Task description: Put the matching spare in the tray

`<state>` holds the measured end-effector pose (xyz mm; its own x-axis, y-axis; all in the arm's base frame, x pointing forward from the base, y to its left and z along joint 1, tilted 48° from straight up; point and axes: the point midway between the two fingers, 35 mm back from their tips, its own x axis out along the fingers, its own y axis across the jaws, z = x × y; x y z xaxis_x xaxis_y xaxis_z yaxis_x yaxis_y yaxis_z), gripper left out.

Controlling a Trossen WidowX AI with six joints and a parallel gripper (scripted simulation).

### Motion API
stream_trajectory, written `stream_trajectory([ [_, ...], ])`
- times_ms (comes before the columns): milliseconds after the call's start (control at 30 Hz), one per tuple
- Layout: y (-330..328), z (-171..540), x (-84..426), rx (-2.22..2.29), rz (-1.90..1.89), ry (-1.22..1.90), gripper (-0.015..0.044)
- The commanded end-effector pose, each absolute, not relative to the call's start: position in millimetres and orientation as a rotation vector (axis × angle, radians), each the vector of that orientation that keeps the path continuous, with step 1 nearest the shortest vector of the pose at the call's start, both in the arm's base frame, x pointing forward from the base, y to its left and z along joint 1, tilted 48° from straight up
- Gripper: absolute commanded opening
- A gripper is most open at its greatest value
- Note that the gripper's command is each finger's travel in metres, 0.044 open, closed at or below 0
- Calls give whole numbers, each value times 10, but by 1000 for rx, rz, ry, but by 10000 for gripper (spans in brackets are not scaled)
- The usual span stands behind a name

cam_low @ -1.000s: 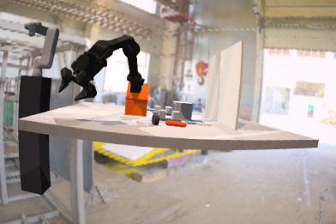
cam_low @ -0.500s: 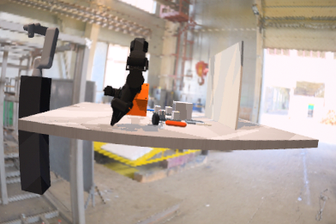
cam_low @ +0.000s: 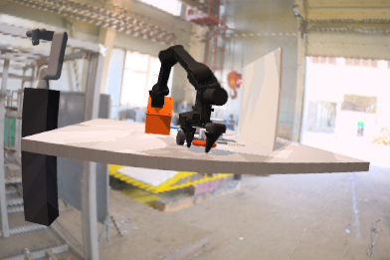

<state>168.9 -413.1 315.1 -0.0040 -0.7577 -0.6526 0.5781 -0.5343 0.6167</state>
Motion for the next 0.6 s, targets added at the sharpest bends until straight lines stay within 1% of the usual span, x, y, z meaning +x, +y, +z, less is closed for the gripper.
stream_trajectory([
  [0,-3852,2966,2307,1185,-1607,4,440],
  [167,-3359,2741,2965,1065,-1450,254,440],
  [267,-3024,2482,3252,967,-1396,429,440],
  [433,-2408,2082,3612,773,-1287,696,440],
  [567,-1859,1771,3798,581,-1182,895,440],
])
